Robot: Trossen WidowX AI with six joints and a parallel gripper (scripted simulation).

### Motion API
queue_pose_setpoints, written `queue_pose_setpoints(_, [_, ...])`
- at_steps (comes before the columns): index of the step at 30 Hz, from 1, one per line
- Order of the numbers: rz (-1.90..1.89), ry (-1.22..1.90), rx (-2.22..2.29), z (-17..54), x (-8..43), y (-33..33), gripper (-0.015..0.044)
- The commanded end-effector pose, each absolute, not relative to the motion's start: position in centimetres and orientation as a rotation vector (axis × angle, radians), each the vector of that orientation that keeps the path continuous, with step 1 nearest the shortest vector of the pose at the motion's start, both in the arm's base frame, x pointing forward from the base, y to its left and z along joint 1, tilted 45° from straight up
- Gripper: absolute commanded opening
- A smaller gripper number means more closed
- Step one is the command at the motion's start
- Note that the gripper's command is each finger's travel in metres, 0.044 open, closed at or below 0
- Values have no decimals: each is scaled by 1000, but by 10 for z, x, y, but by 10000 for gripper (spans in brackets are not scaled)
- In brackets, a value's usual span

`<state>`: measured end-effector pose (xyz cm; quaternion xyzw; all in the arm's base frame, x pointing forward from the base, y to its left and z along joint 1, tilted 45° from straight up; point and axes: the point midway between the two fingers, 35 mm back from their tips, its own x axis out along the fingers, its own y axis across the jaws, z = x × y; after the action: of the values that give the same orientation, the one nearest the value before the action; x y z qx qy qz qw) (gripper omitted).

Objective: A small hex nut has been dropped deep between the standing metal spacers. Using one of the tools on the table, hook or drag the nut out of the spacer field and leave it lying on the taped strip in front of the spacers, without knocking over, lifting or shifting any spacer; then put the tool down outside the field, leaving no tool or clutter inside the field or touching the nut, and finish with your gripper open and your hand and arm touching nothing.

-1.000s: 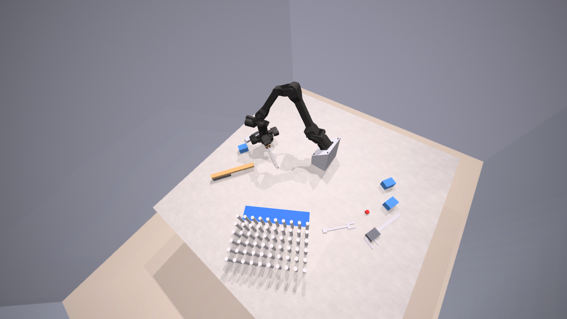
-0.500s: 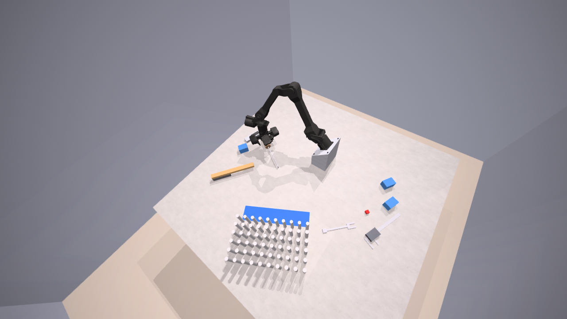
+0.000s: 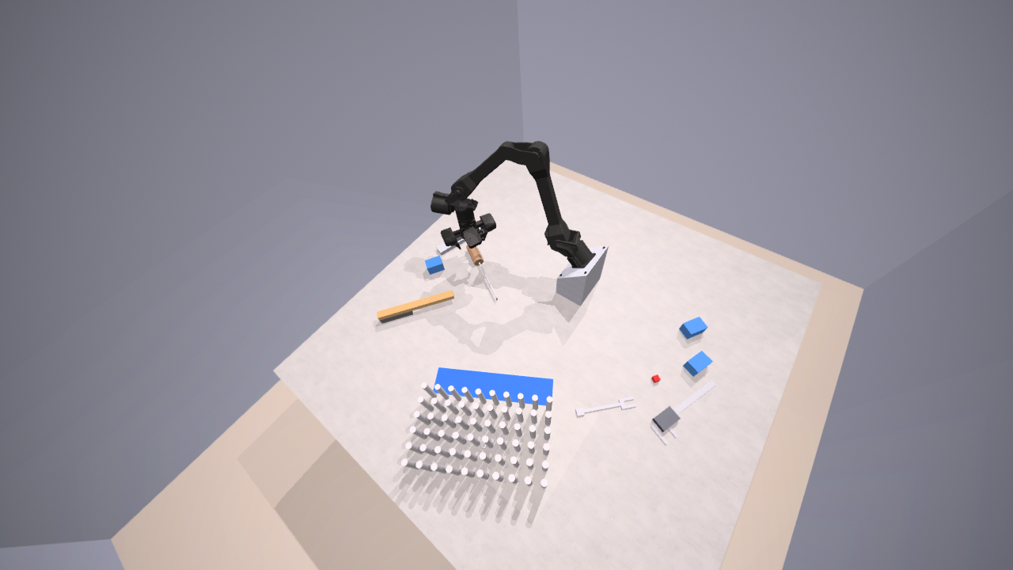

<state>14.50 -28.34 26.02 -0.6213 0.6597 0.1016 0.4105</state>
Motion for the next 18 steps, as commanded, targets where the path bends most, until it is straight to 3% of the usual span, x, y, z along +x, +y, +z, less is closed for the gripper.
queue_pose_setpoints(1, [252,1666,-1560,261,144,-282,440])
queue_pose_setpoints(14, [252,1666,-1560,261,144,-282,440])
queue_pose_setpoints(18, [65,1605,-1361,261,144,-283,440])
